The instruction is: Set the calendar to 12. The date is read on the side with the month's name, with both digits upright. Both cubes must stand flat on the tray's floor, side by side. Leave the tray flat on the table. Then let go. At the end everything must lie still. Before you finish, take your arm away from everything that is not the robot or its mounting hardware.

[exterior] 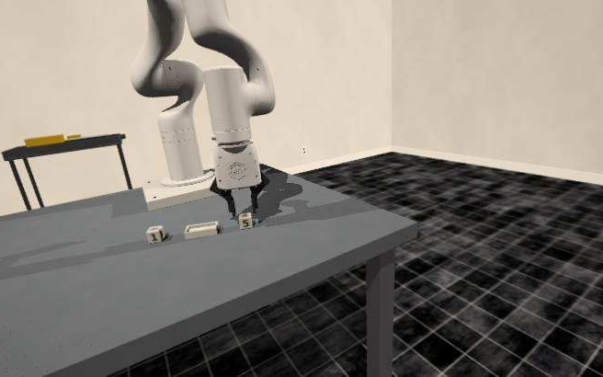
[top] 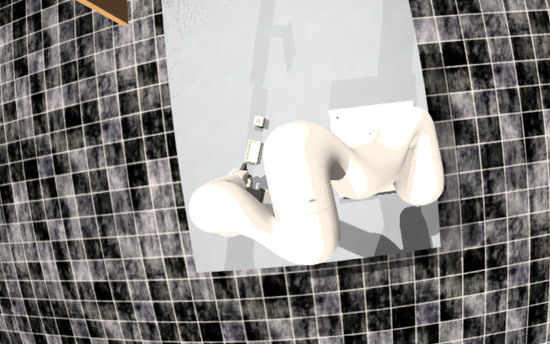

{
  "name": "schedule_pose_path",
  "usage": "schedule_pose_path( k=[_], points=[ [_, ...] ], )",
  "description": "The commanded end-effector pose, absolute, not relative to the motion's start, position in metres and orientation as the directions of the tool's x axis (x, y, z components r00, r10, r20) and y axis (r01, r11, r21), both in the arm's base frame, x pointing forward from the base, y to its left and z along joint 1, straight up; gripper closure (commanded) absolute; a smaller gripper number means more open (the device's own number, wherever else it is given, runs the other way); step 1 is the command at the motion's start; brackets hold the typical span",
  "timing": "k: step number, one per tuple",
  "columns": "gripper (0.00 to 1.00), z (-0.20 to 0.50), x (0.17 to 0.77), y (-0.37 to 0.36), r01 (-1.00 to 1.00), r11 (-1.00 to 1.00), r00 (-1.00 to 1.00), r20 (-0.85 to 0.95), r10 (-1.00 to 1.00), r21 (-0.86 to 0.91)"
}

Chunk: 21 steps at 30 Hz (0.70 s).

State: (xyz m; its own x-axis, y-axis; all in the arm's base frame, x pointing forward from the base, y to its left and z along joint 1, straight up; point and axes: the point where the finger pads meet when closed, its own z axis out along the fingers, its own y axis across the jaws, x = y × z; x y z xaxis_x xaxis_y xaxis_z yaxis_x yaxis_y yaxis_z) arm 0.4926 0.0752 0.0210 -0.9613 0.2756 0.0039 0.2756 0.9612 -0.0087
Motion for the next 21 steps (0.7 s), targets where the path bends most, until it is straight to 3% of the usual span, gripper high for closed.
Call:
schedule_pose_path(
  k=[1, 21],
  points=[
    [0.53, 0.022, 0.493, 0.075, 0.276, 0.961, -0.961, 0.002, 0.276, -0.008],
    [0.53, 0.010, 0.493, 0.075, 0.276, 0.961, -0.961, 0.002, 0.276, -0.008]
  ],
)
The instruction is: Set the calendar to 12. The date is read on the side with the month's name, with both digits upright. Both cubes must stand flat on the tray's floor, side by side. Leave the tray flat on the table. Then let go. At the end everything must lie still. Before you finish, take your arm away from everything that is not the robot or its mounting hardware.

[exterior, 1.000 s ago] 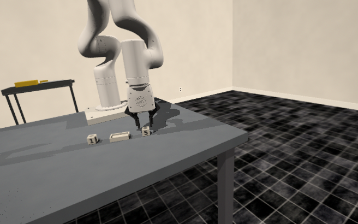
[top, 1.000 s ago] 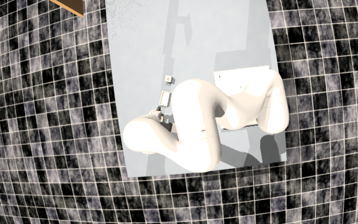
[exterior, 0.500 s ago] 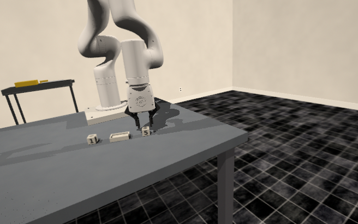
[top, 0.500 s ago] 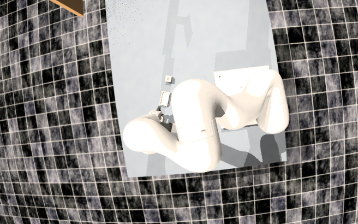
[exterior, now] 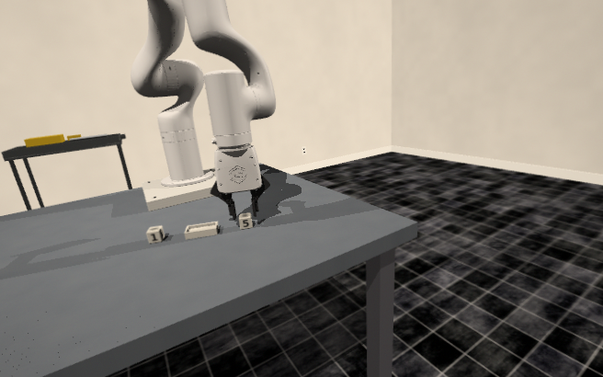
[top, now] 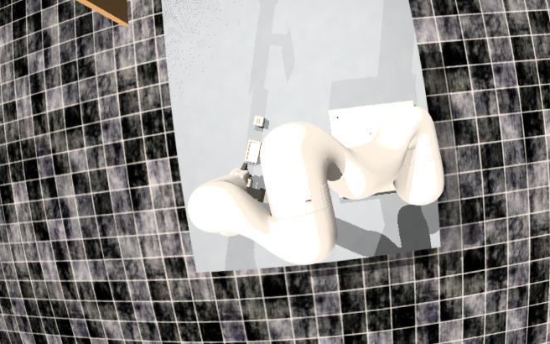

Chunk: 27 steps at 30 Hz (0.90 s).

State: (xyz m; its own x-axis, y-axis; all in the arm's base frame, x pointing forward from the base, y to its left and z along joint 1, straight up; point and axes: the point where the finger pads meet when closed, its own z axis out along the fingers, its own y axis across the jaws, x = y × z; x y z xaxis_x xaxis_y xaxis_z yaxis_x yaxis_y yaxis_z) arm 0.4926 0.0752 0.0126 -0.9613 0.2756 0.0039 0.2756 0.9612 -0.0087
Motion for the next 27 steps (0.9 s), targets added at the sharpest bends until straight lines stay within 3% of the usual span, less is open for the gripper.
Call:
schedule_pose_path(
  k=[1, 27],
  points=[
    [0.53, 0.008, 0.493, 0.075, 0.276, 0.961, -0.961, 0.002, 0.276, -0.008],
    [0.53, -0.005, 0.493, 0.075, 0.276, 0.961, -0.961, 0.002, 0.276, -0.008]
  ],
)
